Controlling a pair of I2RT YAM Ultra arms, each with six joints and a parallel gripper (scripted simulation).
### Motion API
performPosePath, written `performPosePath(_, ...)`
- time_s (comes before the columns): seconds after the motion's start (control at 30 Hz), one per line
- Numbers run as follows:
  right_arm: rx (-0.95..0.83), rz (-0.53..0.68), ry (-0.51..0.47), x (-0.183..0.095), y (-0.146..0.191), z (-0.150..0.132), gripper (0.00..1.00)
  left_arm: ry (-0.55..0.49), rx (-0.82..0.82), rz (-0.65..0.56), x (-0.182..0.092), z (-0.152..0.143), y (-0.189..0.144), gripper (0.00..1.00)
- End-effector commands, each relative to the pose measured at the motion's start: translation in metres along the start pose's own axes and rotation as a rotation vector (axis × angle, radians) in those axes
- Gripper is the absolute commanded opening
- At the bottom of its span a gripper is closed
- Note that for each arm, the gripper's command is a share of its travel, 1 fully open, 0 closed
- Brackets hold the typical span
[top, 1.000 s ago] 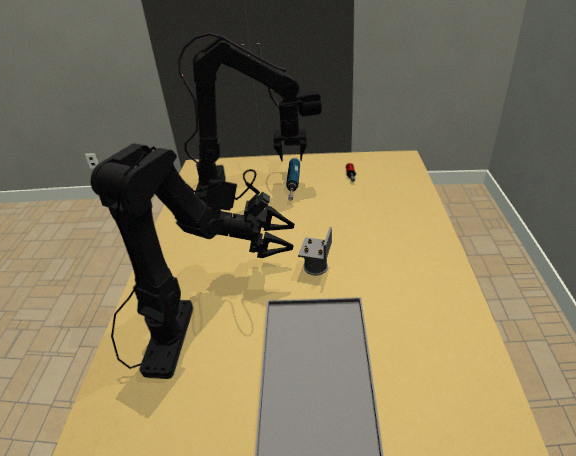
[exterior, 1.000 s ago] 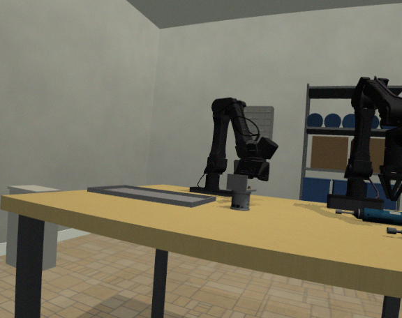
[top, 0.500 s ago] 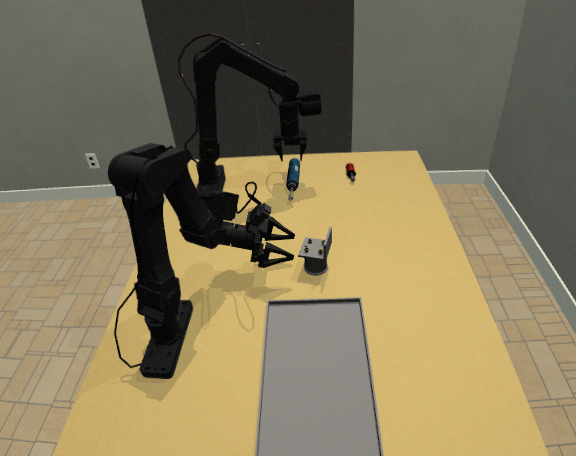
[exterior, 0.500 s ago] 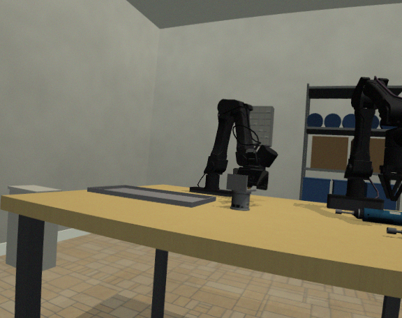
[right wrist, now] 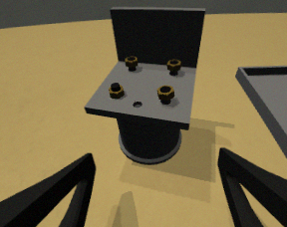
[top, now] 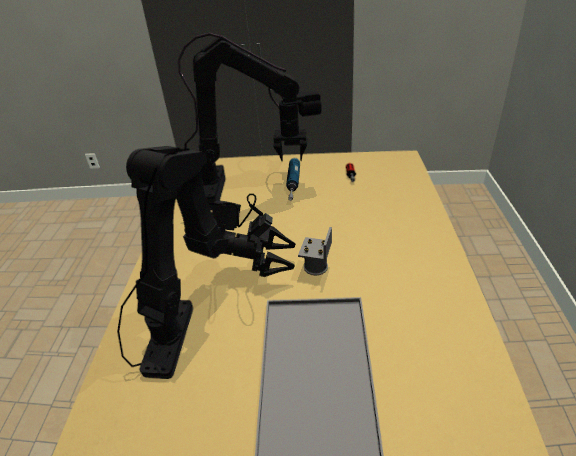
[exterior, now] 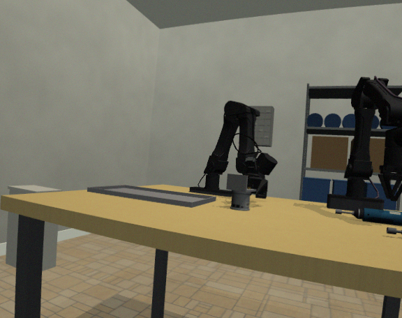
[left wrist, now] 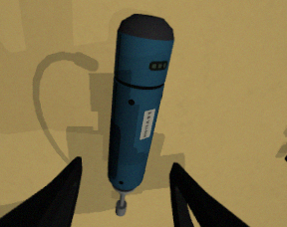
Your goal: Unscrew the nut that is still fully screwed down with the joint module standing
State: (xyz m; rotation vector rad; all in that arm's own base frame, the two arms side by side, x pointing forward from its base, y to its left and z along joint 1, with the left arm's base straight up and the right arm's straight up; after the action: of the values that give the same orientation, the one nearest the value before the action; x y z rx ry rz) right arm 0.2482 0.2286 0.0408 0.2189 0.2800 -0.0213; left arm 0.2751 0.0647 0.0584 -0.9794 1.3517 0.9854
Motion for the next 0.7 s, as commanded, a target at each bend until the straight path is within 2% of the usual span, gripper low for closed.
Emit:
performPosePath(0.0, 0.026, 0.009, -0.025, -0.002, 0.001, 0.002, 0.86, -0.015, -0.001, -0.032, -0.013, 0.001, -0.008, 0.65)
performPosePath(0.67, 0.018, 0.007, -0.023, 0.000, -0.004, -0.009, 0.86, -0.015, -0.001, -0.032, -0.013, 0.001, -0.008, 0.65)
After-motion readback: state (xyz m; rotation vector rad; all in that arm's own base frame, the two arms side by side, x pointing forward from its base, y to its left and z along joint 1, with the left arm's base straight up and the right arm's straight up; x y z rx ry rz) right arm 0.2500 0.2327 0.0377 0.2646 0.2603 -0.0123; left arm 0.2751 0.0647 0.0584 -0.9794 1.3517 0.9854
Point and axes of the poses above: on each arm, the point where the finger pads meet when closed, its own x axis out along the fingers, its own y axis across the jaws, z = x × y, the point moved 2 cm from there along -x, back along the fingers, and after that the axes turned 15 degrees about x, right-handed, at the moved point
